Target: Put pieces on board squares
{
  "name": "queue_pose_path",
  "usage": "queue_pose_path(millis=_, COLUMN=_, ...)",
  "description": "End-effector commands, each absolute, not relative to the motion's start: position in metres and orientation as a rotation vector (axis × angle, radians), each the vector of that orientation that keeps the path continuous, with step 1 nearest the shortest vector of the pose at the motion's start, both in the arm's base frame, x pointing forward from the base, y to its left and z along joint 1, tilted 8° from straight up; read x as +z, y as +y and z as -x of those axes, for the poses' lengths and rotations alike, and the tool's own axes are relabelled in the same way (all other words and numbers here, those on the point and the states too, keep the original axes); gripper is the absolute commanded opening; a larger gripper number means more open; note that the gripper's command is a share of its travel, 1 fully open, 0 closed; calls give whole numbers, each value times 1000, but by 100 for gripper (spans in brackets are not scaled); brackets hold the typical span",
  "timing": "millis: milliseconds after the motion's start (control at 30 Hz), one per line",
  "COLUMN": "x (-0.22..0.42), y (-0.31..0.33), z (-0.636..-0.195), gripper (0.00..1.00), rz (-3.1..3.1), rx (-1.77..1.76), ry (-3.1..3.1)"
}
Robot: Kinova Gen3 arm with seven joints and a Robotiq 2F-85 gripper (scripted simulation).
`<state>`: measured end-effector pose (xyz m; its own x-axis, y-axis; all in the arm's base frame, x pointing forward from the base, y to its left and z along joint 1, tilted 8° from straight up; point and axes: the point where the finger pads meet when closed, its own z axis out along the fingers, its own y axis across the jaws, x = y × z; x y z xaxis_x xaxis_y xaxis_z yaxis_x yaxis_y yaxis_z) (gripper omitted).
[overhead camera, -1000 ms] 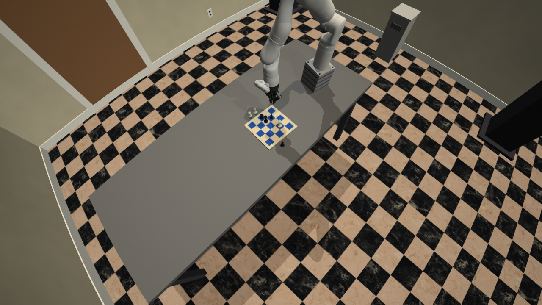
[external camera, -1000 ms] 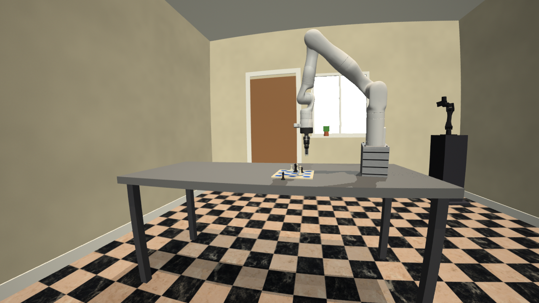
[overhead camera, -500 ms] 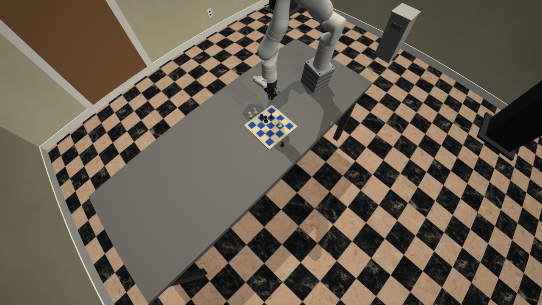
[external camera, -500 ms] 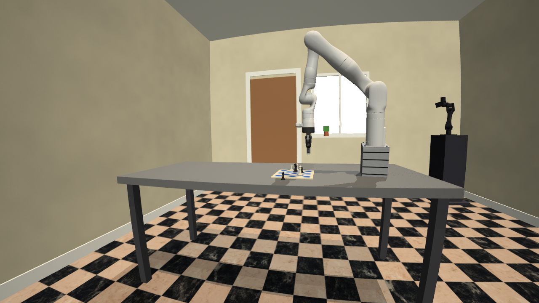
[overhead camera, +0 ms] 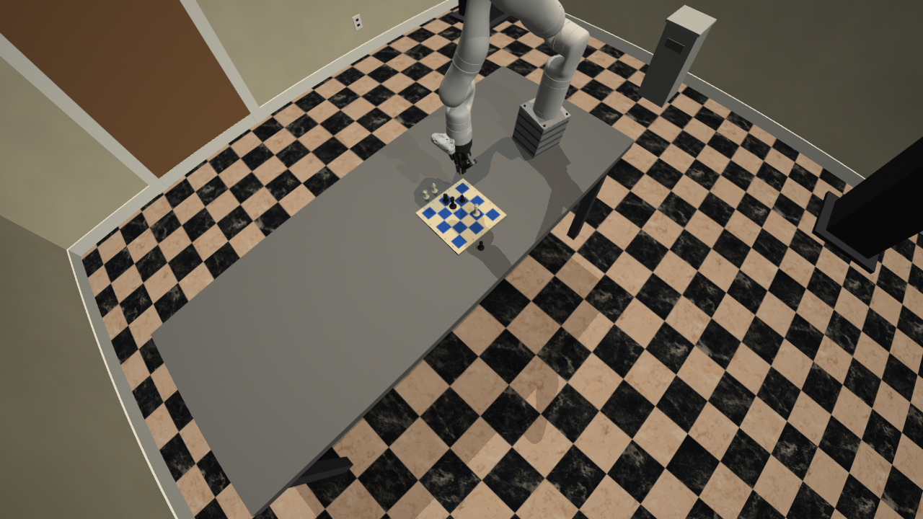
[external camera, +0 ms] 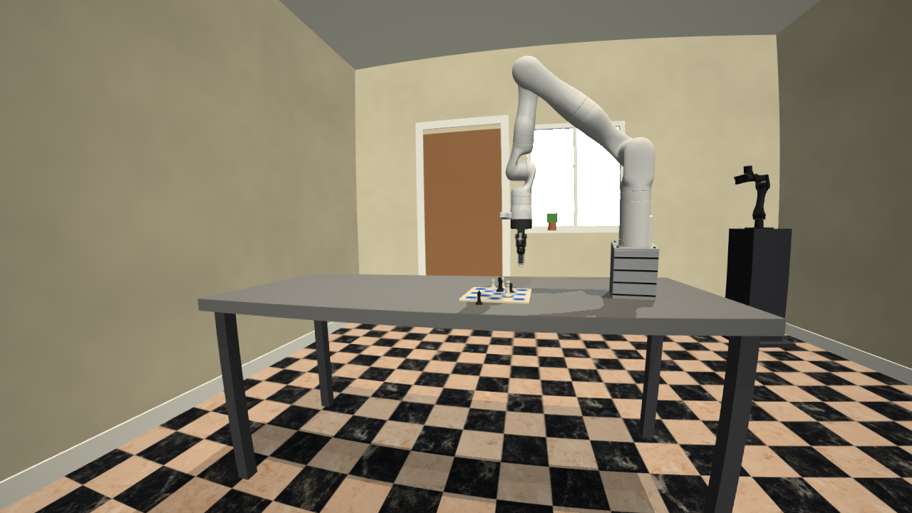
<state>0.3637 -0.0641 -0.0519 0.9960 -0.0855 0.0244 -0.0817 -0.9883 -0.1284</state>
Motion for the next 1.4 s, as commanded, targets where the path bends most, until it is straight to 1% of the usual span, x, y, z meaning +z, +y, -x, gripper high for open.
queue_pose_path(millis=0, x=-62, y=-65, z=-361, gripper=0, rz=3009, rx=-34, ry=136)
queue_pose_path(millis=333, x=-102, y=-60, z=-362, gripper=0, rz=3009, rx=-34, ry=136)
queue_pose_path(millis=700, x=-128, y=-56, z=-363, gripper=0, rz=3009, rx=-34, ry=136)
queue_pose_path(millis=1367, x=-134, y=-56, z=-363, gripper=0, rz=3009, rx=-34, ry=136)
